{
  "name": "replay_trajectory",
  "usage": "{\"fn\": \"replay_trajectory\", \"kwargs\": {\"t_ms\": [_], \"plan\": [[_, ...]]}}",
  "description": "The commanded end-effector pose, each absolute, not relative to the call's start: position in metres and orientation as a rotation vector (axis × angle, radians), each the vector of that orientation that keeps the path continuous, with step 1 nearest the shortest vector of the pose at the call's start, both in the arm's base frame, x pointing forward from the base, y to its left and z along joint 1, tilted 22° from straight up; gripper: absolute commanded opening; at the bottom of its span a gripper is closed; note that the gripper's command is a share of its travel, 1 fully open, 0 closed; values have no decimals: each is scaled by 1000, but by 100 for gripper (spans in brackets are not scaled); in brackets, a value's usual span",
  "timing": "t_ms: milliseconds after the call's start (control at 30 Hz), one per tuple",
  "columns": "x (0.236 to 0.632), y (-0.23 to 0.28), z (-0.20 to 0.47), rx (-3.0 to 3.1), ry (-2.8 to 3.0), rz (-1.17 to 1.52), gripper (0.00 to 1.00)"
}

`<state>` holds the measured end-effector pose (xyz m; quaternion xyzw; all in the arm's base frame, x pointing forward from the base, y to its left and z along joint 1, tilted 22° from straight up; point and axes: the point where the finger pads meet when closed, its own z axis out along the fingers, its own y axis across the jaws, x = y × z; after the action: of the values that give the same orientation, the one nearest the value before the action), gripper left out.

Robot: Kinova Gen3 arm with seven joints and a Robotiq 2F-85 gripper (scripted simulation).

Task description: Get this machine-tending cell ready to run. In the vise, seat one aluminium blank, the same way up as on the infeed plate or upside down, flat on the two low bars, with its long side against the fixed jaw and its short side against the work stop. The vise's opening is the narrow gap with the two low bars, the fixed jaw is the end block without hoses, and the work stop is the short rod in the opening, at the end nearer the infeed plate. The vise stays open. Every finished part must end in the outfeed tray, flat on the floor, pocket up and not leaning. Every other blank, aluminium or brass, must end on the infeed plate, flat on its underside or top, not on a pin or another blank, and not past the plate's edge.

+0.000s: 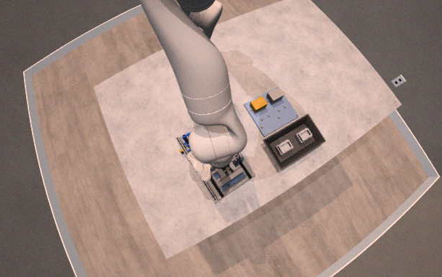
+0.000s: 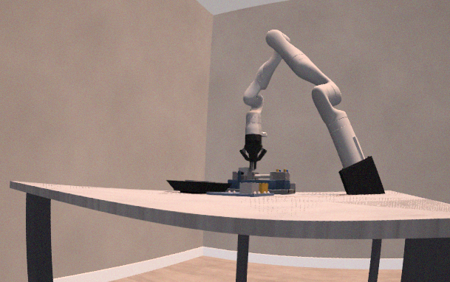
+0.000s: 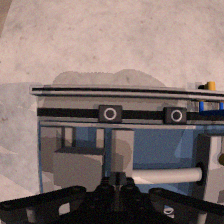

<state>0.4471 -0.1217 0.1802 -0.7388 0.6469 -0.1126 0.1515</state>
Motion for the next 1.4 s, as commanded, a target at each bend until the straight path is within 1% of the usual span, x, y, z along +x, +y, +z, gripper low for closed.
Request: {"fn": "replay_trajectory", "kwargs": {"t_ms": [0,1367], "plan": [[455,-121,183,-2102,1860,-333,0],[459,-121,185,-2099,1858,-339,0]]}}
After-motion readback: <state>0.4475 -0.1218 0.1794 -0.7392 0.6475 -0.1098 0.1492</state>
